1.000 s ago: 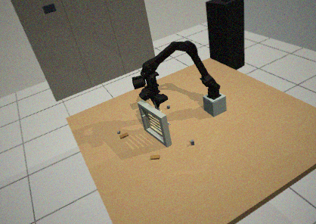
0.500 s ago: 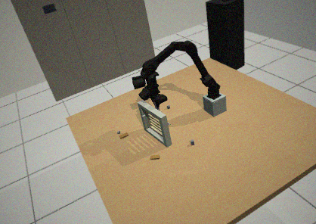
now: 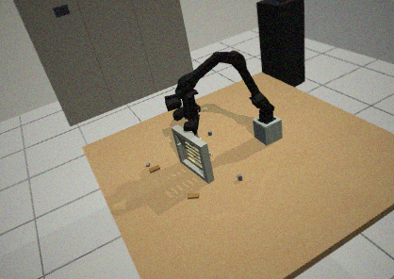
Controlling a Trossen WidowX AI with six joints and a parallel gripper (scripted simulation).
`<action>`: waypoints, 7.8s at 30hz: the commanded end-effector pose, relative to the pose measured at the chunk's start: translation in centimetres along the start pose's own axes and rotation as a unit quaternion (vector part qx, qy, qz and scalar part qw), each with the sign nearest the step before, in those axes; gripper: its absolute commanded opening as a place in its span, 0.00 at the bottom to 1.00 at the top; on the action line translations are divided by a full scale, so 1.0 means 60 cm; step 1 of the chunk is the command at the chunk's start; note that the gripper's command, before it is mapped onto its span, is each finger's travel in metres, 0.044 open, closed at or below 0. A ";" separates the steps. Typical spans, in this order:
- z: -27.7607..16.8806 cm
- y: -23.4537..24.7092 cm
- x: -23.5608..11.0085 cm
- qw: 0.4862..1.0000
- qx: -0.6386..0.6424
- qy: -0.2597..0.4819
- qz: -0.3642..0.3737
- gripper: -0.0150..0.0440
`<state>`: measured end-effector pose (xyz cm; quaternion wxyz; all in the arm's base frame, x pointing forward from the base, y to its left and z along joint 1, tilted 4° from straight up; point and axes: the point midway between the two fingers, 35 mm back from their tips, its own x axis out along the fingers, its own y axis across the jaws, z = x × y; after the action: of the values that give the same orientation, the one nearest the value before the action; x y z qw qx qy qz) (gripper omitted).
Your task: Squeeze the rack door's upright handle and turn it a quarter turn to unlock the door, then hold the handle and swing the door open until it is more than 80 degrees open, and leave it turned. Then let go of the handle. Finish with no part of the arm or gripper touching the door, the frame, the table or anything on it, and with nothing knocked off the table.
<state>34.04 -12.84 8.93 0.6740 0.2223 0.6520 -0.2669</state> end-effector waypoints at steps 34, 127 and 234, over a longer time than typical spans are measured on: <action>0.000 0.000 0.001 0.826 0.564 0.000 0.000 0.32; 0.000 0.000 0.001 0.331 -0.944 0.000 0.000 0.73; -0.260 0.038 0.002 0.856 -0.517 0.005 0.004 0.27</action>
<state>23.77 -1.71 7.94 0.6824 -0.1758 0.6968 0.1335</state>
